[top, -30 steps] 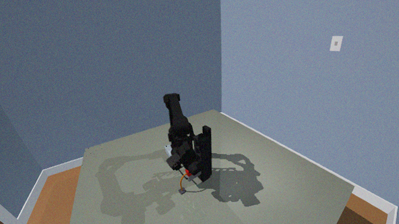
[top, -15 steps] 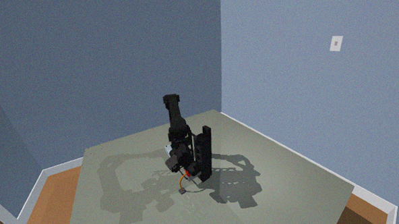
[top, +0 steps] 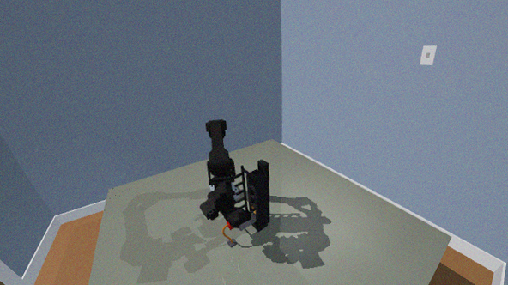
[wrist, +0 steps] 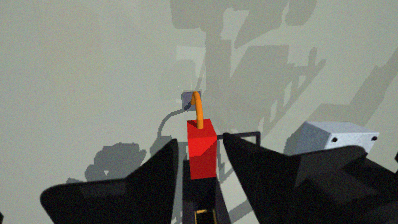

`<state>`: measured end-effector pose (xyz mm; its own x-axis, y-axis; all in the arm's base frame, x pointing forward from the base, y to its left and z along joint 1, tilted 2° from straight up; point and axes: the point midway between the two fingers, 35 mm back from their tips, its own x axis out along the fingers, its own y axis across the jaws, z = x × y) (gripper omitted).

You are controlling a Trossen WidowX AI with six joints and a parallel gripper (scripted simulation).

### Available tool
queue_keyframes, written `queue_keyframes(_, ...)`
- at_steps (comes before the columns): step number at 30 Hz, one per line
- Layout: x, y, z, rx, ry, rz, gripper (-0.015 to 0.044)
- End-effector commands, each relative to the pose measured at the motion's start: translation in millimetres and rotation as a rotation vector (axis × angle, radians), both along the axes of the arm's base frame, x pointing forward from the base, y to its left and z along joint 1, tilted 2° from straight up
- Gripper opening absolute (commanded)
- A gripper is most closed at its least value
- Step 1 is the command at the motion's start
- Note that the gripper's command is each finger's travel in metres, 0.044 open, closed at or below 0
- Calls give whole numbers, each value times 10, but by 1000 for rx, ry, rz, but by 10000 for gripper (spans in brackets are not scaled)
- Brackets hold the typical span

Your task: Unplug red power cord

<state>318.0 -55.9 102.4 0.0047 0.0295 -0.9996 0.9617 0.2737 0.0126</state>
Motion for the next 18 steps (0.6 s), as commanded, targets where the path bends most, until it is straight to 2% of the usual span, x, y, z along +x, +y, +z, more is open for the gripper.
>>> queue_keyframes(1,-6,-8,-8,-3,2,-8,289)
queue_keyframes(7,65,-213,35,-5,1,-8,440)
queue_keyframes(11,148,-569,99,-7,1,-8,440)
queue_keyframes(18,151,-592,103,-7,1,-8,440)
